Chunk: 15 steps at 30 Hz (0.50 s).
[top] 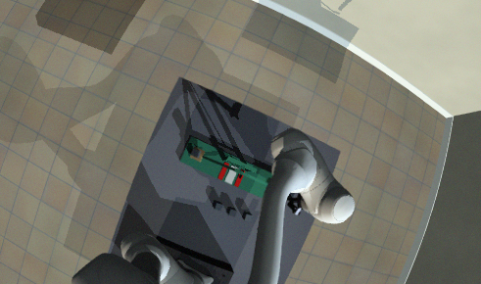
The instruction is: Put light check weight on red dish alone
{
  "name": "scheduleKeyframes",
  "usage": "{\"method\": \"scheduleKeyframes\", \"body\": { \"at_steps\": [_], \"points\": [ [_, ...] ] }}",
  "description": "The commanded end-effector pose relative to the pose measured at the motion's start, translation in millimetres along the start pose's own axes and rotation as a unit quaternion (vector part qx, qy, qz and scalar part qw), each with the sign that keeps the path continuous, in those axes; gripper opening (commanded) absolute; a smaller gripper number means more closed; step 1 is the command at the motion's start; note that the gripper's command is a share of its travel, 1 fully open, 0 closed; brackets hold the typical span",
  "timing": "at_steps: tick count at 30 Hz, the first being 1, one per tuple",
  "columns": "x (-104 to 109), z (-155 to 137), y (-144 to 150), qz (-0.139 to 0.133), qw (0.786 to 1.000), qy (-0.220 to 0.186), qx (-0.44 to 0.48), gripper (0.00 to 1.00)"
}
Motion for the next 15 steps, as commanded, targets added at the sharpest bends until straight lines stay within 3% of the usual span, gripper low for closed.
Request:
{"method": "scheduleKeyframes", "body": {
  "at_steps": [1,15],
  "points": [
    [-9.0,0.1,-0.2,0.0,1.0,0.0,0.0,0.24],
    [-39.2,0.1,-0.6,0.0,1.0,0.0,0.0,0.24]
  ]
}}
Point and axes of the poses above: the point where the finger pads meet when closed, its own x axis back along the fingers, its own y axis across the jaws, z = x × y, the point moved 5 cm from there along x, back along the fingers, and after that the axes turned 15 degrees about x, right-handed, at the moved point
